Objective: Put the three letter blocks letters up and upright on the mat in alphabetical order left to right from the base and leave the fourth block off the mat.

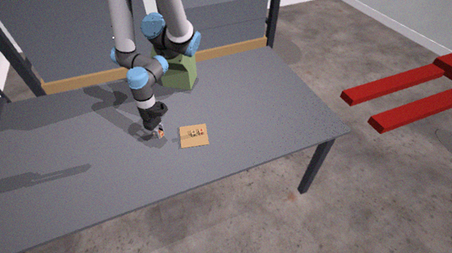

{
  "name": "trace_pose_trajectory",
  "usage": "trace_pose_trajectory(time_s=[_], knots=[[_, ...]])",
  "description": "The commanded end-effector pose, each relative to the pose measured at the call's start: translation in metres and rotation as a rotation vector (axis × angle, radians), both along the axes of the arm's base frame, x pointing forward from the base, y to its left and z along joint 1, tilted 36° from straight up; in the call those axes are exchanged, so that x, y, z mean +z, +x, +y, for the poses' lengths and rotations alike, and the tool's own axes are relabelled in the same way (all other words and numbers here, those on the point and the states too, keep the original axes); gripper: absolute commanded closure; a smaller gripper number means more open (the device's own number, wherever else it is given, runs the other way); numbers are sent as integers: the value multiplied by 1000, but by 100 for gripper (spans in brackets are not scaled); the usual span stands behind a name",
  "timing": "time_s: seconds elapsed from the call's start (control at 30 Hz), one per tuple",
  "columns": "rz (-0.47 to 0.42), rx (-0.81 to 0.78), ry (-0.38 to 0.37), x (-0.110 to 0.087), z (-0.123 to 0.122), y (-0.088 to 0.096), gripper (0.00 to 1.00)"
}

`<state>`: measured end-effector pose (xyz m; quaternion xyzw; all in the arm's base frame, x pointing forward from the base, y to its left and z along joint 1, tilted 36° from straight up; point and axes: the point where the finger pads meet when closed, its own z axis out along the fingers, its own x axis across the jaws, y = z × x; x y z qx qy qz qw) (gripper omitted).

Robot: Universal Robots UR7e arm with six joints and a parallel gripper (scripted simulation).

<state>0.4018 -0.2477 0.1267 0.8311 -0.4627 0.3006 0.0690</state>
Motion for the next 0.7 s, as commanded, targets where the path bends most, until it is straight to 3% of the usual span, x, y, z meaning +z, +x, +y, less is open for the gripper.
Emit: trace_pose_trajectory(time_s=[0.0,0.67], knots=[[-4,-11,8,-1,2,0,51],[-90,-200,115,-6,13,8,51]])
